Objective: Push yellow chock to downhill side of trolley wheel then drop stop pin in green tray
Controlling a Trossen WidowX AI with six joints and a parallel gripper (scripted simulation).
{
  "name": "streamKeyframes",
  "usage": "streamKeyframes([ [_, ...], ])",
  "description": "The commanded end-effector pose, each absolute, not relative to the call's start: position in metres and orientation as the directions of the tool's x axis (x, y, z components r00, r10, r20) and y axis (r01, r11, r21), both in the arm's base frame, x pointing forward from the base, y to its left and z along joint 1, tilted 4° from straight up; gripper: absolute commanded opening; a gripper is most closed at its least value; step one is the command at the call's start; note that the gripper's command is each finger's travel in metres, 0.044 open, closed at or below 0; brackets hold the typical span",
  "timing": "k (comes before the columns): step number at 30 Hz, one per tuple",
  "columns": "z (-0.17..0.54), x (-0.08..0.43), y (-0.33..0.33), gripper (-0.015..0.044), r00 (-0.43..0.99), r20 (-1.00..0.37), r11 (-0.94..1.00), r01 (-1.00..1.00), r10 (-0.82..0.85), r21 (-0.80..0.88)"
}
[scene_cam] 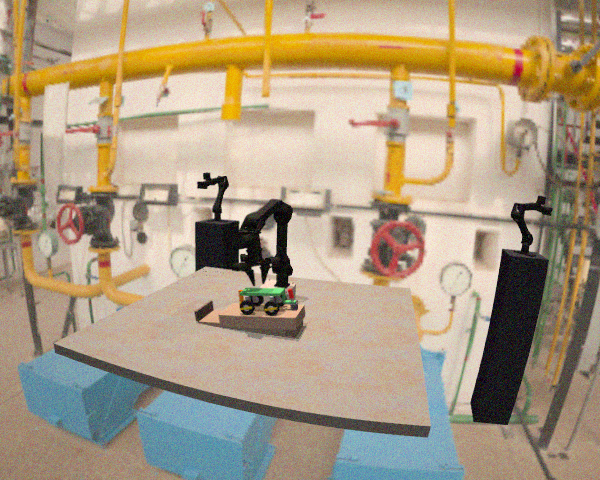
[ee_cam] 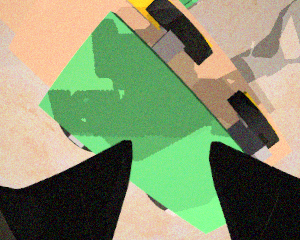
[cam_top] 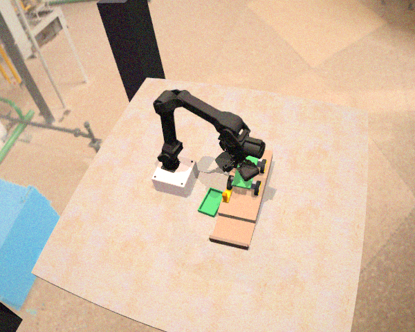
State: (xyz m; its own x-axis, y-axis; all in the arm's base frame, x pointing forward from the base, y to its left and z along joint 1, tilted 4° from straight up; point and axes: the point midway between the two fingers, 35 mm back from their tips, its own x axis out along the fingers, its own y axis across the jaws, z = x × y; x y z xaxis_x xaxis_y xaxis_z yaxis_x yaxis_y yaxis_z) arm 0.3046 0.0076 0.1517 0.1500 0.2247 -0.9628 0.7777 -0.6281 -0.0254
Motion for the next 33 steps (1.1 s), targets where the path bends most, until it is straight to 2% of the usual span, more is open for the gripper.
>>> streamKeyframes([
  [1,0.159,0.305,0.036,0.0190,0.136,-0.957,-0.467,0.884,0.257,0.001],
  [6,0.167,0.299,0.076,0.0190,0.104,-0.949,-0.209,0.977,0.297,0.042],
  [12,0.176,0.287,0.117,0.0190,0.062,-0.940,0.078,0.993,0.335,0.094],
  [33,0.155,0.288,0.126,0.0190,0.061,-0.940,0.087,0.992,0.336,0.095],
])
